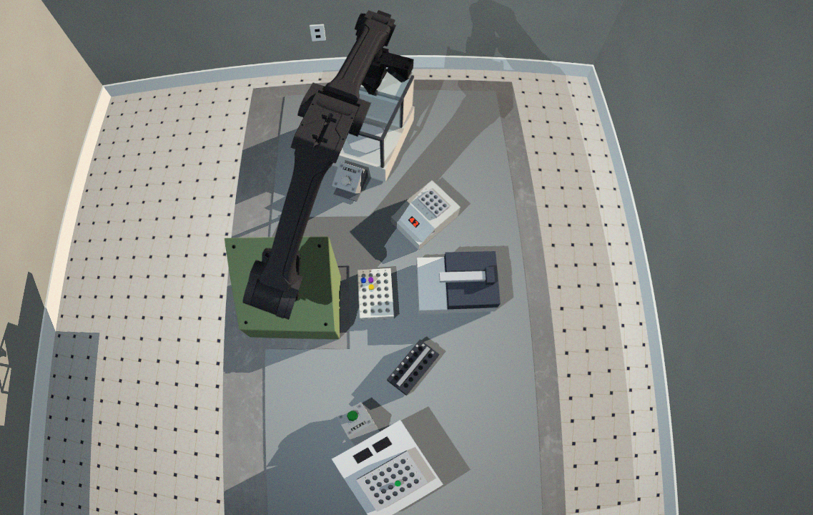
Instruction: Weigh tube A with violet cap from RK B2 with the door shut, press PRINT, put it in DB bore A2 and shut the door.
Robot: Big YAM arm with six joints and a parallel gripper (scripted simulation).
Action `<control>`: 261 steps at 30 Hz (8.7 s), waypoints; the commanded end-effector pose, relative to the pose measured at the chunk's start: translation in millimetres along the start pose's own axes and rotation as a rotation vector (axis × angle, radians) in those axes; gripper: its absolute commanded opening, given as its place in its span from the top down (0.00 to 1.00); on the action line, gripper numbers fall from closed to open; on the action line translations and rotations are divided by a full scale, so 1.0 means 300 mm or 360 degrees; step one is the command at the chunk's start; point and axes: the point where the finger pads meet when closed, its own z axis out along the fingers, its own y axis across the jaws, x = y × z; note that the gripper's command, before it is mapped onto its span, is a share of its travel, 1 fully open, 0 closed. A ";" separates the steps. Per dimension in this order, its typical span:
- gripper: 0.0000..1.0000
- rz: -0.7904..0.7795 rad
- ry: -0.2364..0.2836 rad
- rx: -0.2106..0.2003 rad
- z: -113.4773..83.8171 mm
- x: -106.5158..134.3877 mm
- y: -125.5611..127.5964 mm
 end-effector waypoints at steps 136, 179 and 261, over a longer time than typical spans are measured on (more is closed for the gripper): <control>0.70 0.0035 0.0008 -0.0114 -0.311 -0.012 0.052; 0.64 -0.0669 -0.0007 -0.0169 -0.090 -0.529 -0.371; 0.64 -0.1898 -0.0027 -0.0016 0.392 -0.584 -1.464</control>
